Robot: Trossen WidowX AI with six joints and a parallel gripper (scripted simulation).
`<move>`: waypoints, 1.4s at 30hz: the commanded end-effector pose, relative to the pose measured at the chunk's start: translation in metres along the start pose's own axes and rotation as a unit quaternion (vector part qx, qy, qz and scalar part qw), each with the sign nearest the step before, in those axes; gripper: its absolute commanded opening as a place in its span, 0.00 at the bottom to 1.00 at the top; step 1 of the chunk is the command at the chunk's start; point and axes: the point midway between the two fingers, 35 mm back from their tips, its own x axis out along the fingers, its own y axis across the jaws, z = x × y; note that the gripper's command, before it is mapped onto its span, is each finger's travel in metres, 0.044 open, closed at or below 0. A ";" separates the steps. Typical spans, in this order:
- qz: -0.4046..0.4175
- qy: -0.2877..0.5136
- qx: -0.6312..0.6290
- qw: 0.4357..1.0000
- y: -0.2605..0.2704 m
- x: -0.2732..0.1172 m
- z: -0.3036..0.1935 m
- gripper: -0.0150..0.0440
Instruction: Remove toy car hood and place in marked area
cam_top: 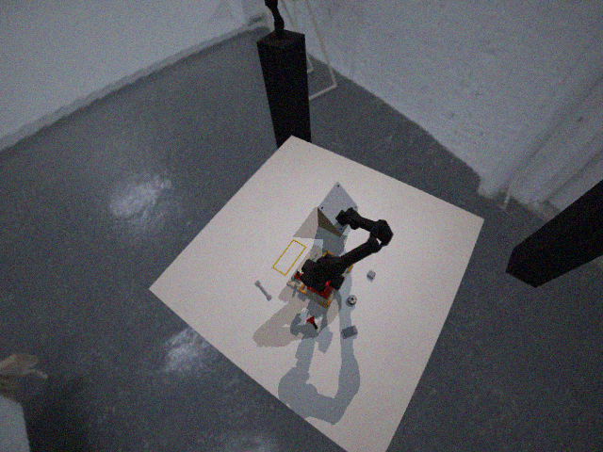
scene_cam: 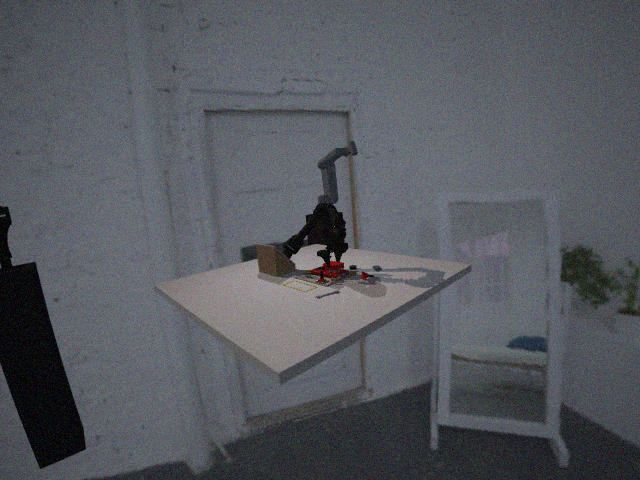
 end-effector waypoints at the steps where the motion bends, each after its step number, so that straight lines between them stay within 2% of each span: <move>1: -0.003 -0.003 -0.003 1.000 0.000 -0.005 0.002 0.25; 8: -0.003 -0.003 -0.003 1.000 0.000 -0.015 0.002 0.25; 16: -0.003 -0.003 -0.003 1.000 0.000 -0.051 0.001 0.25; 20: -0.003 -0.004 -0.001 1.000 -0.005 -0.045 0.002 0.25; 42: -0.017 -0.004 0.003 1.000 -0.160 -0.057 -0.017 0.25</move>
